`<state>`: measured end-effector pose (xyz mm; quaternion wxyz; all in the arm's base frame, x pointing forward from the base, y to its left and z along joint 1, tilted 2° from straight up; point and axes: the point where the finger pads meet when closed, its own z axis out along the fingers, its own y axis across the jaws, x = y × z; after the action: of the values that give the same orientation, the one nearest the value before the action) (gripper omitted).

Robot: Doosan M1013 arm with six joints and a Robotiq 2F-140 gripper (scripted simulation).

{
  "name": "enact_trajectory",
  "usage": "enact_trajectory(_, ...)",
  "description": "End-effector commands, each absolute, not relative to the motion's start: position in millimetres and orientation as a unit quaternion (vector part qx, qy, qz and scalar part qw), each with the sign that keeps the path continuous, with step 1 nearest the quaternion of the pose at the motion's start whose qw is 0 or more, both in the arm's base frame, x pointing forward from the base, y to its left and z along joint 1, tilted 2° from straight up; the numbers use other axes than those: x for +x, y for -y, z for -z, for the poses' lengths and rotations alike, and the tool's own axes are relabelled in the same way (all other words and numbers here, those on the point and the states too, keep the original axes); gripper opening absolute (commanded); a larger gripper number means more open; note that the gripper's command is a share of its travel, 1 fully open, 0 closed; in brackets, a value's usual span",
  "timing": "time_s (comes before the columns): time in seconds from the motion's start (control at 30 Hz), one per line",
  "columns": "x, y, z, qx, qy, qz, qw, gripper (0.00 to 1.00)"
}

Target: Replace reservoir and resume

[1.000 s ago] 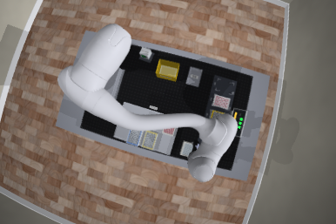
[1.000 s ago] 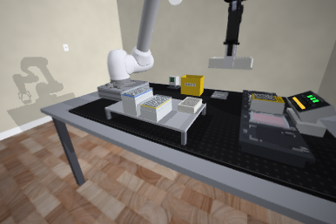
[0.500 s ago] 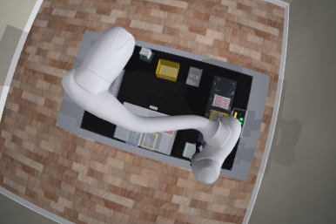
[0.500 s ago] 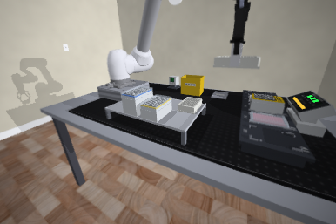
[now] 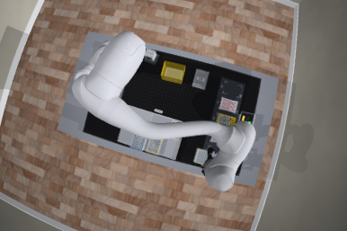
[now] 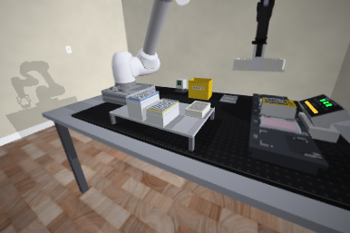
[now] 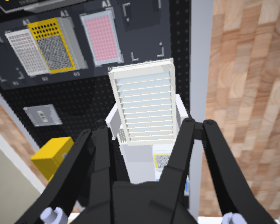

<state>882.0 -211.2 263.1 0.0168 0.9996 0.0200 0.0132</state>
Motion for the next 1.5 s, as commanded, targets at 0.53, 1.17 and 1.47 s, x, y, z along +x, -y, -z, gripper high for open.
enact_trajectory(0.53, 926, 206, -261, 1.000, -0.021, -0.012, 0.015, 0.00)
enact_trajectory(1.17, 966, 204, -262, 1.000, -0.021, -0.012, 0.015, 0.00)
enact_trajectory(1.47, 982, 203, -263, 1.000, -0.021, -0.012, 0.015, 0.00)
